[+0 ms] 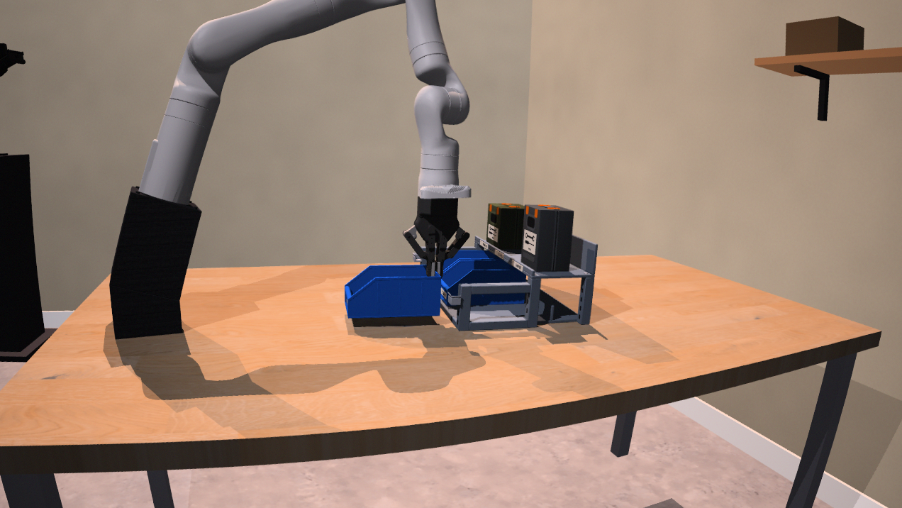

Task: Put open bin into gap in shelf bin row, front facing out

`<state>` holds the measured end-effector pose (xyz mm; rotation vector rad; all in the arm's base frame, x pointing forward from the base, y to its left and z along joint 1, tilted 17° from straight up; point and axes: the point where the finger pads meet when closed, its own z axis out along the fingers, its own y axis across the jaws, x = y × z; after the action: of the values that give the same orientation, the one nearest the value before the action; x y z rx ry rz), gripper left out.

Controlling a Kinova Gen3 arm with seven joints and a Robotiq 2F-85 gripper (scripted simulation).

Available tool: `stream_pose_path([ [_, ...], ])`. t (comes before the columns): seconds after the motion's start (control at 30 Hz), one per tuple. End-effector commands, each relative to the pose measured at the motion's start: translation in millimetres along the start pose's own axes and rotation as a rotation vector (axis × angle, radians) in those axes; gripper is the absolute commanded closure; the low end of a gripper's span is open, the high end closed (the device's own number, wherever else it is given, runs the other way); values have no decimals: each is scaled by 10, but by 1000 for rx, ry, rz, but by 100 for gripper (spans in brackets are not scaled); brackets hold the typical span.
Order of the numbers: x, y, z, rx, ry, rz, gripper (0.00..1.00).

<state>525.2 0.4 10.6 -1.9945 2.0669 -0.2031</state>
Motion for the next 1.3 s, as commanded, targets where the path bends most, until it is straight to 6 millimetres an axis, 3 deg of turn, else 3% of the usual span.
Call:
stream_pose_path([
  [0.0,-2,-10,3,2,-1,0,90],
  [1.27,-2,-11,36,3,-1,0,90],
])
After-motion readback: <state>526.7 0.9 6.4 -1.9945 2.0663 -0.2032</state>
